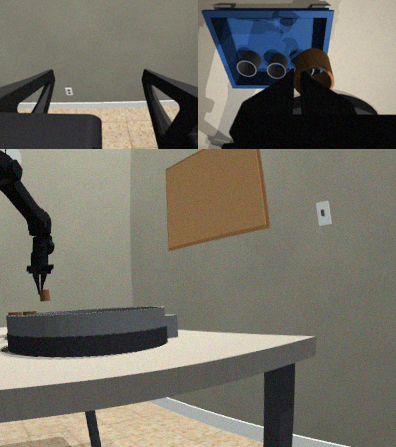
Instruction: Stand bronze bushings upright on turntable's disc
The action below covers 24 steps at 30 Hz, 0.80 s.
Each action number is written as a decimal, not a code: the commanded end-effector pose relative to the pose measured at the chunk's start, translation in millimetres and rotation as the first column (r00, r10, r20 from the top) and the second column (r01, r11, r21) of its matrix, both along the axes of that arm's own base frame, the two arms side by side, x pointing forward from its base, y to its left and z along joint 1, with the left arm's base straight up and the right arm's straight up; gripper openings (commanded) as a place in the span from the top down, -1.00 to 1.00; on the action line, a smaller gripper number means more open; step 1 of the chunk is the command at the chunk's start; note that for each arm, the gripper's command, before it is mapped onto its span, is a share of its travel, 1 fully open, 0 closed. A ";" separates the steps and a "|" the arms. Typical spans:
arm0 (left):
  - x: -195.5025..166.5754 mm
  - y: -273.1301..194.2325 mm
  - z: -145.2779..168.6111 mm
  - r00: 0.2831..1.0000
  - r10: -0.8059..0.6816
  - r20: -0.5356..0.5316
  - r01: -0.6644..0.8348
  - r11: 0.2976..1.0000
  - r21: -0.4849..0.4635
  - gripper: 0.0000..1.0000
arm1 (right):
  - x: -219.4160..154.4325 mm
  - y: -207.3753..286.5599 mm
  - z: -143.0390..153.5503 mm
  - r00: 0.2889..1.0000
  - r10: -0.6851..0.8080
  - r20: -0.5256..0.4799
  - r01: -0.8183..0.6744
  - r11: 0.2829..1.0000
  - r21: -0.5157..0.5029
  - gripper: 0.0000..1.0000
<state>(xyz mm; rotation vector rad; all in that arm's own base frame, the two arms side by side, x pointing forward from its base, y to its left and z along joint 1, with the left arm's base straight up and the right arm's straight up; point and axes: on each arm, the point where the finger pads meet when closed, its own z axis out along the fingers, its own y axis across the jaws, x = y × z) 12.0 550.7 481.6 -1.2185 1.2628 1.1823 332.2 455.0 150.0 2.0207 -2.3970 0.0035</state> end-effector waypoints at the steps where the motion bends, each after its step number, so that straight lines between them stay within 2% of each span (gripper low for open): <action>1: -3.9 -5.9 18.9 1.000 0.008 0.015 -0.008 0.999 0.044 -1.00 | 6.0 17.8 42.9 0.999 0.003 0.051 -0.006 0.997 0.071 1.00; 14: -3.9 -5.9 18.9 1.000 0.008 0.015 -0.008 0.999 0.044 -1.00 | 5.8 16.0 45.7 0.999 0.002 0.054 -0.006 0.997 0.076 1.00; 16: -3.9 -5.9 18.9 1.000 0.008 0.015 -0.008 0.999 0.044 -1.00 | -1.4 0.7 23.6 1.000 0.004 0.025 -0.005 0.999 0.035 1.00; 20: -3.9 -5.9 18.9 1.000 0.008 0.015 -0.008 0.999 0.044 -1.00 | 3.4 -3.1 23.3 0.999 0.003 0.032 -0.005 0.999 0.044 1.00; 21: -3.9 -5.9 18.9 1.000 0.008 0.015 -0.008 0.999 0.044 -1.00 | 9.1 -1.6 31.4 0.999 0.000 0.046 -0.002 0.998 0.062 1.00; 24: -3.9 -5.9 18.9 1.000 0.008 0.015 -0.008 0.999 0.044 -1.00 | 2.8 -17.0 22.6 0.999 0.000 0.033 -0.002 0.999 0.044 1.00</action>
